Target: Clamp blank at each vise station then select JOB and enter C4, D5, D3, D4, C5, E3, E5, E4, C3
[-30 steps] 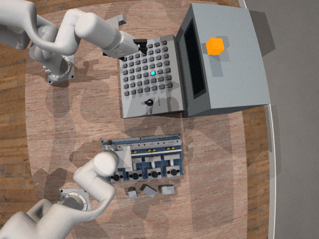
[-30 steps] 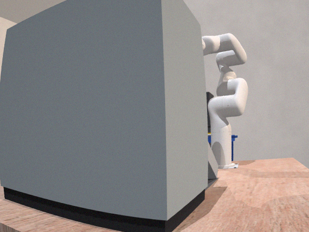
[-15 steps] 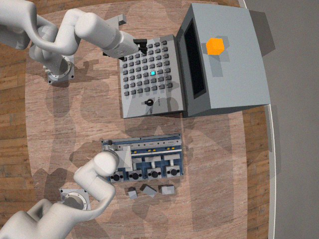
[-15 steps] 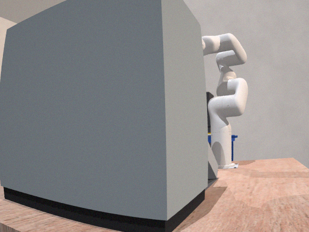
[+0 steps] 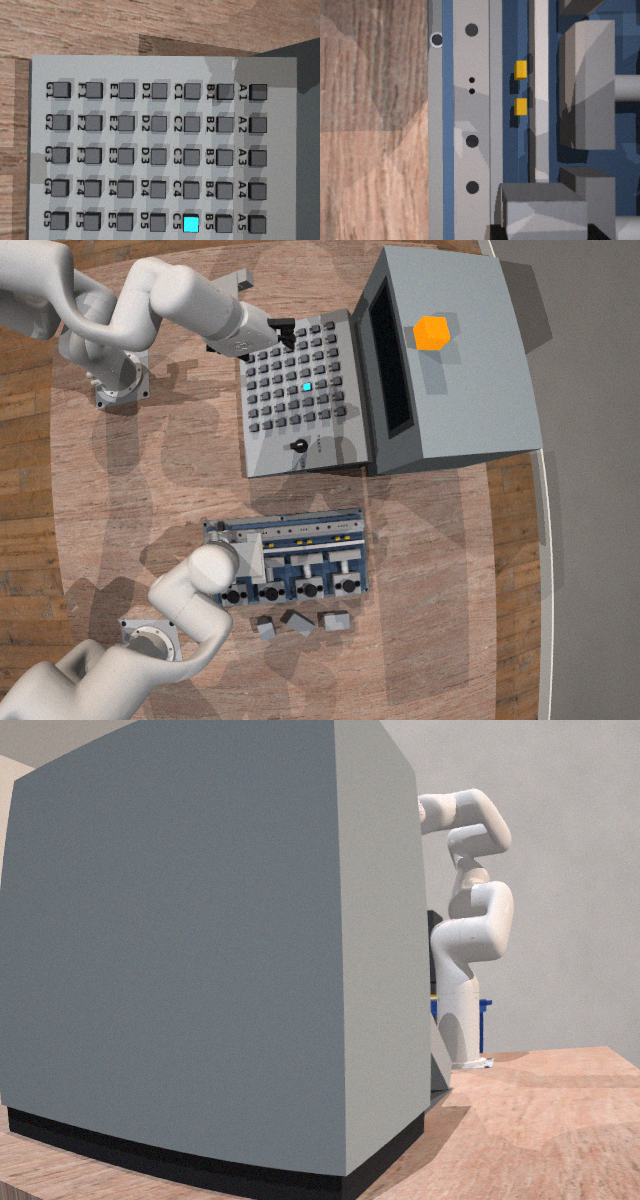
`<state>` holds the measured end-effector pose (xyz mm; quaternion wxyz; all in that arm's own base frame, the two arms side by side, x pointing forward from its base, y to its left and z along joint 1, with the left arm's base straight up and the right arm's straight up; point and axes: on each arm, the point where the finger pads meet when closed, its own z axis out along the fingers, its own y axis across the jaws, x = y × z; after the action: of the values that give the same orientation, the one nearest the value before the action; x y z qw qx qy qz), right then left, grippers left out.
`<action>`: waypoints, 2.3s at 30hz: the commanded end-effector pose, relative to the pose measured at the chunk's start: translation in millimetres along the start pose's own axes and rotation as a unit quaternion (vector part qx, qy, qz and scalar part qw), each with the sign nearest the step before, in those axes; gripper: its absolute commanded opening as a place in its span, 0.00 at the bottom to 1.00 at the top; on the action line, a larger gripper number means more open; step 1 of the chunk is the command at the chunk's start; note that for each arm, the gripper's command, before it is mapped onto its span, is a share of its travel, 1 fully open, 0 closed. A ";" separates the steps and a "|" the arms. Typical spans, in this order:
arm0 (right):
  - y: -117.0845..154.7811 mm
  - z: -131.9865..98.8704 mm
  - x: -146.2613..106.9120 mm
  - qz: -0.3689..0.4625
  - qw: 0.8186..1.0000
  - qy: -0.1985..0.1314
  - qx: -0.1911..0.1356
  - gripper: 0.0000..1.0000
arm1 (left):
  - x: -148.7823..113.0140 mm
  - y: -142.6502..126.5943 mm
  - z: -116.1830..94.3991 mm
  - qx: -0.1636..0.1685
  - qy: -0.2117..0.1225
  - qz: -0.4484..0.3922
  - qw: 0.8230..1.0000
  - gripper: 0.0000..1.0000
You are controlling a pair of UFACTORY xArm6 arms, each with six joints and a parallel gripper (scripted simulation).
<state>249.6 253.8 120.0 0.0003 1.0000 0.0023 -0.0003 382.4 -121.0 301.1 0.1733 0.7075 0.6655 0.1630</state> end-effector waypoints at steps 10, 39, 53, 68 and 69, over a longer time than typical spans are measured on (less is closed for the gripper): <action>-1.2 1.3 1.2 0.000 1.000 0.002 0.002 0.00 | -0.3 1.8 -1.6 -0.002 -0.001 0.000 1.000 1.00; -1.0 -102.9 0.9 0.000 1.000 0.002 0.002 0.69 | -0.3 1.8 -1.6 -0.002 -0.001 0.000 1.000 1.00; 2.4 -122.2 3.0 0.012 1.000 0.002 0.002 0.69 | -0.3 1.8 -1.6 -0.002 -0.001 0.000 1.000 1.00; 189.6 -120.7 59.2 0.449 0.894 0.000 -0.001 0.69 | -0.3 1.8 -1.6 -0.002 -0.001 0.000 1.000 1.00; 196.4 -98.9 60.6 0.468 0.884 0.000 -0.001 0.69 | -0.3 1.8 -1.6 -0.002 -0.001 0.000 1.000 1.00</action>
<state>297.0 115.5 238.4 0.0054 0.9352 -0.3540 -0.0033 382.4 -121.0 301.1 0.1733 0.7075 0.6655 0.1630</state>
